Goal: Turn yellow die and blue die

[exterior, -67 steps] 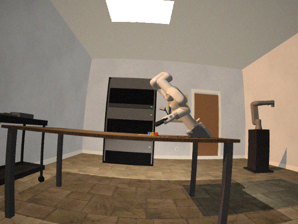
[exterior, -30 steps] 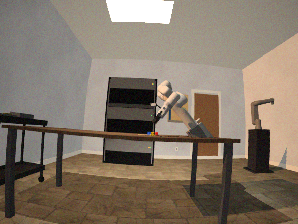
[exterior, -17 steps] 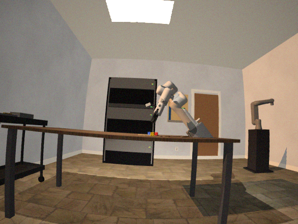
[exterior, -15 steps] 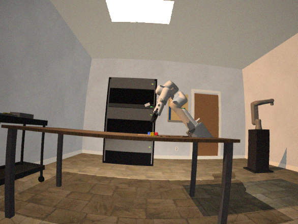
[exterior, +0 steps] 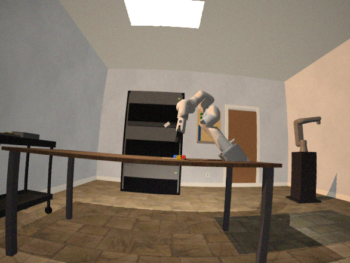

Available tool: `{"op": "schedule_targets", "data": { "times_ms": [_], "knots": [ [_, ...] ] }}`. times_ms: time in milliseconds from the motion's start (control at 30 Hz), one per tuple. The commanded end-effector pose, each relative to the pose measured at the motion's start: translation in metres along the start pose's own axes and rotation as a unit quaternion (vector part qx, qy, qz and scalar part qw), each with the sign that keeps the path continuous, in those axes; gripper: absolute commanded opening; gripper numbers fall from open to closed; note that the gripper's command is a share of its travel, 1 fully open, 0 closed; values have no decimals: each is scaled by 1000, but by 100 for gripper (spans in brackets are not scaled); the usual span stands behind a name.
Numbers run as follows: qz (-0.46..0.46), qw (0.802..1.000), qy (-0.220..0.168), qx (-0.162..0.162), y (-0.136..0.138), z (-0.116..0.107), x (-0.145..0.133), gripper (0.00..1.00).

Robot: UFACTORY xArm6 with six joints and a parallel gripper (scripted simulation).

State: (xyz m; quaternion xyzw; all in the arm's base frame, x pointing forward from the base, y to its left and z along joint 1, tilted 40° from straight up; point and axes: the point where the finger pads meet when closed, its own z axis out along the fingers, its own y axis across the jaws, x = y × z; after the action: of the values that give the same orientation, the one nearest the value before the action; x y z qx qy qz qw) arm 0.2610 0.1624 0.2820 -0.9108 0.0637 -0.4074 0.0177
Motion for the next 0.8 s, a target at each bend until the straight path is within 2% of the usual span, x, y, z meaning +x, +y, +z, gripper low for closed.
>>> {"op": "schedule_targets", "data": {
  "times_ms": [0, 200, 233, 767],
  "knots": [
    [-8, 998, -68, 7, 1, -1, 4, 47],
    [-8, 997, -73, 7, 1, -1, 5, 47],
    [-8, 997, -73, 7, 1, -1, 5, 100],
    [-19, 997, -73, 8, 1, -1, 5, 100]
  ]
}}
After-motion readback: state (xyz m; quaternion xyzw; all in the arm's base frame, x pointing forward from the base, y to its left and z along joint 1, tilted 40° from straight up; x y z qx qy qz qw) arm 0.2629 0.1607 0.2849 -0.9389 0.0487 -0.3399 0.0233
